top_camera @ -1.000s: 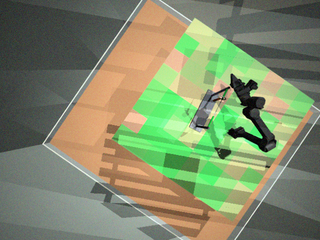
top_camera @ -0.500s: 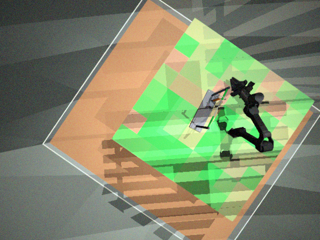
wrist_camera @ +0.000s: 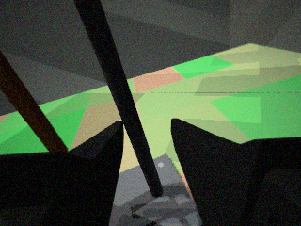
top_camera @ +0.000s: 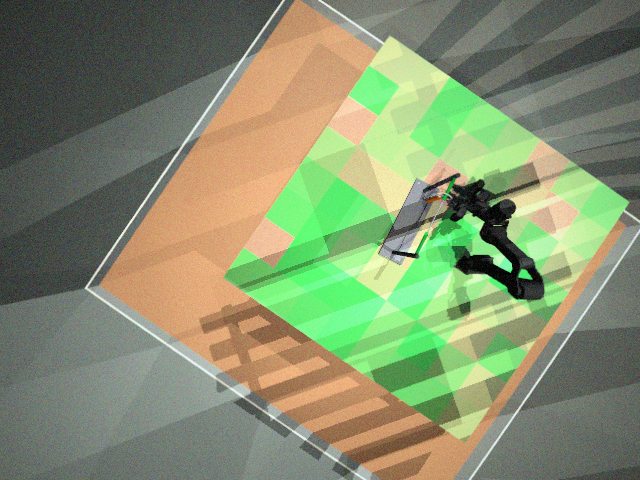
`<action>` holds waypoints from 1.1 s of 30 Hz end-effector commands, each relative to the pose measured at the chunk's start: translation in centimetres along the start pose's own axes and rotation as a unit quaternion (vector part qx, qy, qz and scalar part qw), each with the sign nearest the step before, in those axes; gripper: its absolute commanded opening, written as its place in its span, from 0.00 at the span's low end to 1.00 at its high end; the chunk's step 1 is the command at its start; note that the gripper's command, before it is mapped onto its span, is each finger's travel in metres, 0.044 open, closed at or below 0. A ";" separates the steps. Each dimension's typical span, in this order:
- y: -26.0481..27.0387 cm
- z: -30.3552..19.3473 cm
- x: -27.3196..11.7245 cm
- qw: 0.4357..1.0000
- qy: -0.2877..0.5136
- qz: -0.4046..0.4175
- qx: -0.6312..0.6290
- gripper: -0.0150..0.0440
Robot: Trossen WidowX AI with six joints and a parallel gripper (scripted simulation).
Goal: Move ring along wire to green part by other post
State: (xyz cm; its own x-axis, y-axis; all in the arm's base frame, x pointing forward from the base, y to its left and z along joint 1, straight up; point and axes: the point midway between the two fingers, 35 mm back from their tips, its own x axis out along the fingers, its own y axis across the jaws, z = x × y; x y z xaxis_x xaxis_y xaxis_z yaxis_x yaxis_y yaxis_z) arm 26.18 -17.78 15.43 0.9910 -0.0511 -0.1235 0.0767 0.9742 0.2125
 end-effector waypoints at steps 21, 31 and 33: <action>5.6 -5.3 -2.5 0.988 -0.023 0.090 -0.122 0.53; 6.8 -3.2 -0.9 0.986 -0.056 0.099 -0.119 0.53; 6.8 -3.1 -0.7 0.986 -0.056 0.099 -0.119 0.53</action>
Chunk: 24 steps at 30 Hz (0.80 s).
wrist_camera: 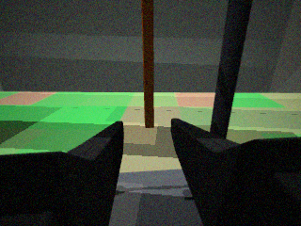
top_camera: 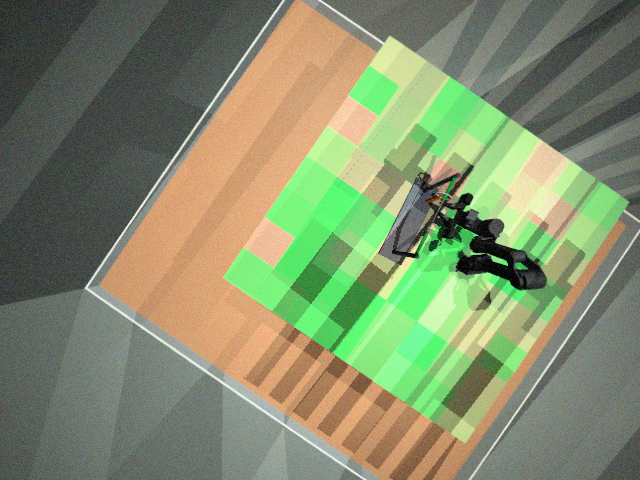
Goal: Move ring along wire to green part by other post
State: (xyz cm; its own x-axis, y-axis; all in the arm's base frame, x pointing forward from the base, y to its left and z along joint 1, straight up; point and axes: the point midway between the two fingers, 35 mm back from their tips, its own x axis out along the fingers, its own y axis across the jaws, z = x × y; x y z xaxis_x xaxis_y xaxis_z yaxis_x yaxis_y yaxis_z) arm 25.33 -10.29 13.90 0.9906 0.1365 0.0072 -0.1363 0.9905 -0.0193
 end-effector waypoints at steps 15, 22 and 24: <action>-0.5 0.2 2.5 1.000 -0.002 -0.002 0.003 0.53; -0.6 0.2 3.5 1.000 -0.002 -0.002 0.003 0.53; -0.6 0.2 3.8 1.000 -0.002 -0.002 0.003 0.53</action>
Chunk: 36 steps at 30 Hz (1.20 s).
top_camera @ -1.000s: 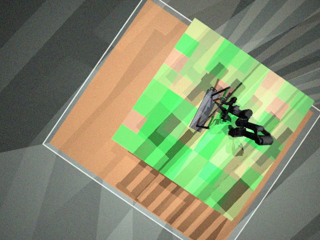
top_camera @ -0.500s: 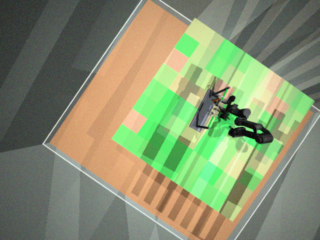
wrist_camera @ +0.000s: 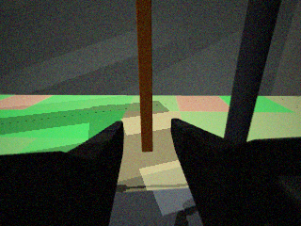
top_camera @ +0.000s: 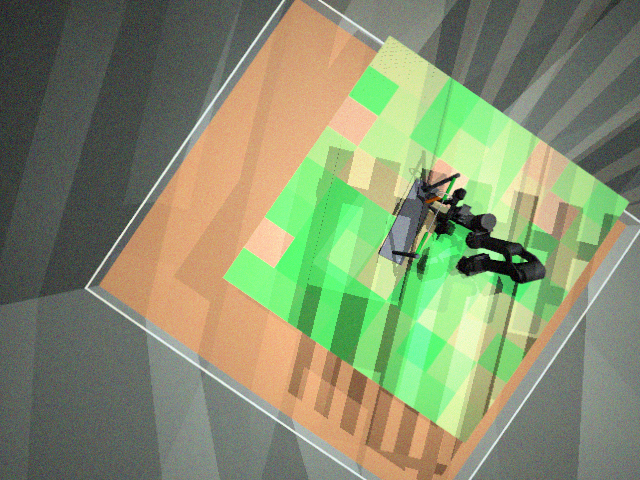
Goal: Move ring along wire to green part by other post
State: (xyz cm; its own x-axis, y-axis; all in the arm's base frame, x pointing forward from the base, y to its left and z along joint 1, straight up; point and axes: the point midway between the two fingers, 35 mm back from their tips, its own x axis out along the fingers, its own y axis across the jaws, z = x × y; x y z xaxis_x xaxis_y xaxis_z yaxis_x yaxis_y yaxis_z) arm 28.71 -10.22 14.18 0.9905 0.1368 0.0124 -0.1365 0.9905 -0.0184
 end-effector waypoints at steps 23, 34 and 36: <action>0.1 -0.1 3.9 1.000 -0.001 -0.002 0.003 0.53; 0.1 -0.1 3.9 1.000 -0.001 -0.002 0.003 0.53; 0.1 -0.1 3.9 1.000 -0.001 -0.002 0.003 0.53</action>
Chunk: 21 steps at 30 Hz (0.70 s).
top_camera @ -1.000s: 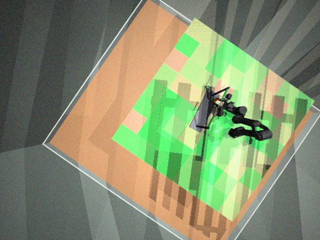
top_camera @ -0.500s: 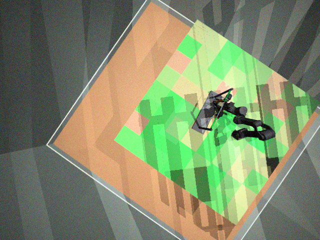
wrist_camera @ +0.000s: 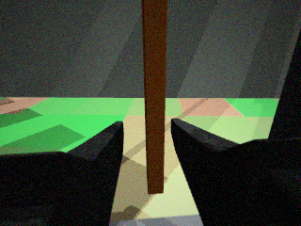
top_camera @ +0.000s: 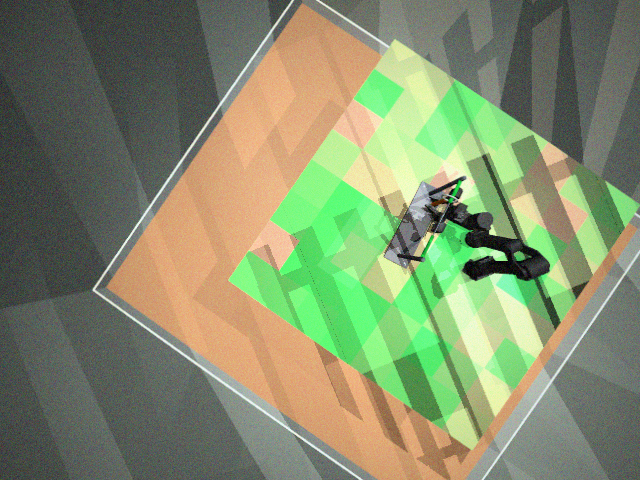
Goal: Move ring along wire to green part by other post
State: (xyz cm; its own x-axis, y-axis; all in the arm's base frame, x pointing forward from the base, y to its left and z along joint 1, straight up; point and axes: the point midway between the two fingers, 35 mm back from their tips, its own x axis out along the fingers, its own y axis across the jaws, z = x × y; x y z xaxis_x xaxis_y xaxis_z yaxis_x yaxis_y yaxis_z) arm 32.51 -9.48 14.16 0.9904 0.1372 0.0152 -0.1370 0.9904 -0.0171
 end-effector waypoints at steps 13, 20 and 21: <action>0.0 0.0 0.0 1.000 0.000 0.000 0.000 0.44; 0.0 0.0 0.0 1.000 0.000 0.000 0.000 0.19; 0.0 0.0 0.0 1.000 0.000 0.000 0.000 0.15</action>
State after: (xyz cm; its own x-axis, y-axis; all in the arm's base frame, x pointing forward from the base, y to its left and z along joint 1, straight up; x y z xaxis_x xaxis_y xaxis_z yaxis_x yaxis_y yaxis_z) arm 32.52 -9.49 14.13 0.9905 0.1368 0.0144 -0.1366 0.9905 -0.0147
